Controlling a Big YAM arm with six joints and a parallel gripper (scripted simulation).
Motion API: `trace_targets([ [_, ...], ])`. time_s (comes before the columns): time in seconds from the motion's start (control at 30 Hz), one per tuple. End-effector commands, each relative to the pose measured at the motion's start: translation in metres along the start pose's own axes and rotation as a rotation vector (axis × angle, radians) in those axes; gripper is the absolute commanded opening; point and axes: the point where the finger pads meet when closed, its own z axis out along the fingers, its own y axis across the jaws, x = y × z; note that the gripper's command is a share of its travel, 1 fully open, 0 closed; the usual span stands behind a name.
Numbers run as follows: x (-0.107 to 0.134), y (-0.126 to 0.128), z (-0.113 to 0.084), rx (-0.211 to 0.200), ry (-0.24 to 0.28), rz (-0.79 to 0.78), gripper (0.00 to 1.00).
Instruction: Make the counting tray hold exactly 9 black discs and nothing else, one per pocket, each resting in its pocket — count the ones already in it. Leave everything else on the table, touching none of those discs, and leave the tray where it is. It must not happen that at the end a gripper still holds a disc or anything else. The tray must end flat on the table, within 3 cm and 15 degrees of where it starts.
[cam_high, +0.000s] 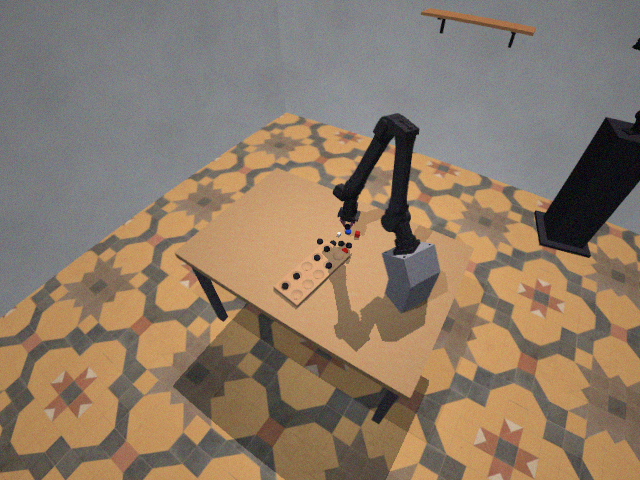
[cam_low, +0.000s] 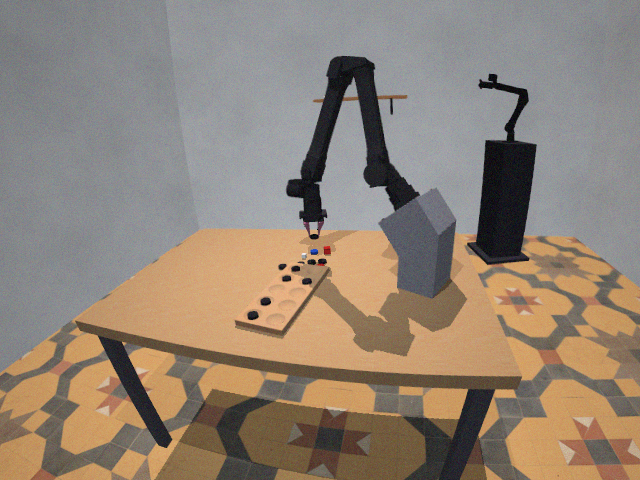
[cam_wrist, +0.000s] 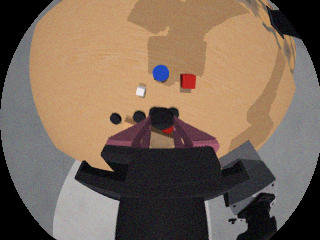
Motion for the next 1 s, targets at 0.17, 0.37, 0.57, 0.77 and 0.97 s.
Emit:
trace_targets([
  [0.17,0.008,-0.007,-0.014,0.03,0.023,0.009,0.0],
  [0.37,0.006,0.012,-0.013,0.018,0.019,0.014,0.0],
  [0.57,0.031,0.035,-0.006,0.036,0.045,0.025,0.0],
  [0.77,0.102,0.083,0.005,0.075,0.079,0.036,0.0],
  [0.97,0.214,0.128,0.004,0.093,0.078,0.031,0.0],
])
